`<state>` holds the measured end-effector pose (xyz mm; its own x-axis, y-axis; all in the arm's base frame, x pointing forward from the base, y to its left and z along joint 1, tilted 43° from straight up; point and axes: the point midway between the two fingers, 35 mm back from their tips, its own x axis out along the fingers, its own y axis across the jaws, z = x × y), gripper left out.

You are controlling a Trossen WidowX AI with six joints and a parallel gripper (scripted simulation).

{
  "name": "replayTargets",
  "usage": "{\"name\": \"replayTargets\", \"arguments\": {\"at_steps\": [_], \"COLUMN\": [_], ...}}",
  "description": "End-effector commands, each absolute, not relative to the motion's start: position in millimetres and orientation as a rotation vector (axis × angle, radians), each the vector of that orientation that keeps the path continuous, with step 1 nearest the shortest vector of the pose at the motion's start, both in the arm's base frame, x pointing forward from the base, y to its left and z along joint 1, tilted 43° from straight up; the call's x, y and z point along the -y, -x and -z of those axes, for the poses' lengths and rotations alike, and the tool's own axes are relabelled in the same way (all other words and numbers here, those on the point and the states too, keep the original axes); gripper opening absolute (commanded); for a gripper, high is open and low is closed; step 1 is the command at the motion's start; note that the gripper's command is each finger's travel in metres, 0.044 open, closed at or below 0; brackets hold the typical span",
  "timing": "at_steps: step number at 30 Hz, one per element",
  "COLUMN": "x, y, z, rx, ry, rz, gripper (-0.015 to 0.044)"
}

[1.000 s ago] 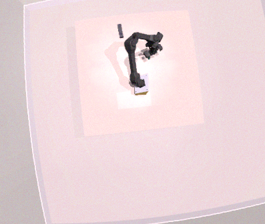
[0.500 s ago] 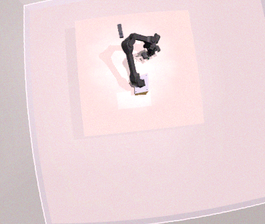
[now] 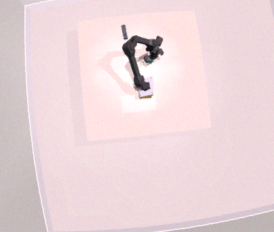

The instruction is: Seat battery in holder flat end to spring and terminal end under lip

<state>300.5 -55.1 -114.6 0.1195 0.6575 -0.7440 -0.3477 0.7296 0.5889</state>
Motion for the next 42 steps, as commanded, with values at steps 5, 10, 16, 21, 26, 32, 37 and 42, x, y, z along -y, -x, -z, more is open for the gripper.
{"name": "replayTargets", "arguments": {"at_steps": [5, 10, 16, 21, 26, 32, 37, 42], "x": [81.3, 105.6, 106.6, 105.4, 87.9, 62.9, 45.0, 44.3], "y": [-296.9, -288.6, -290.0, -290.3, -292.0, -291.6, -289.5, -289.4], "z": [85.3, 53.3, 52.7, 53.5, 66.2, 82.6, 93.0, 93.4], "rx": [-1.251, -1.25, -1.239, -1.233, -1.03, -0.672, -0.368, -0.356], "ry": [-0.301, -0.306, -0.311, -0.296, 0.079, 0.603, 0.967, 0.98], "rz": [-0.747, -0.748, -0.738, -0.751, -1.008, -1.311, -1.479, -1.485], "gripper": [0.0, 0.0, 0.0, 0.0026, 0.0157, 0.0223, 0.0223, 0.0223]}}
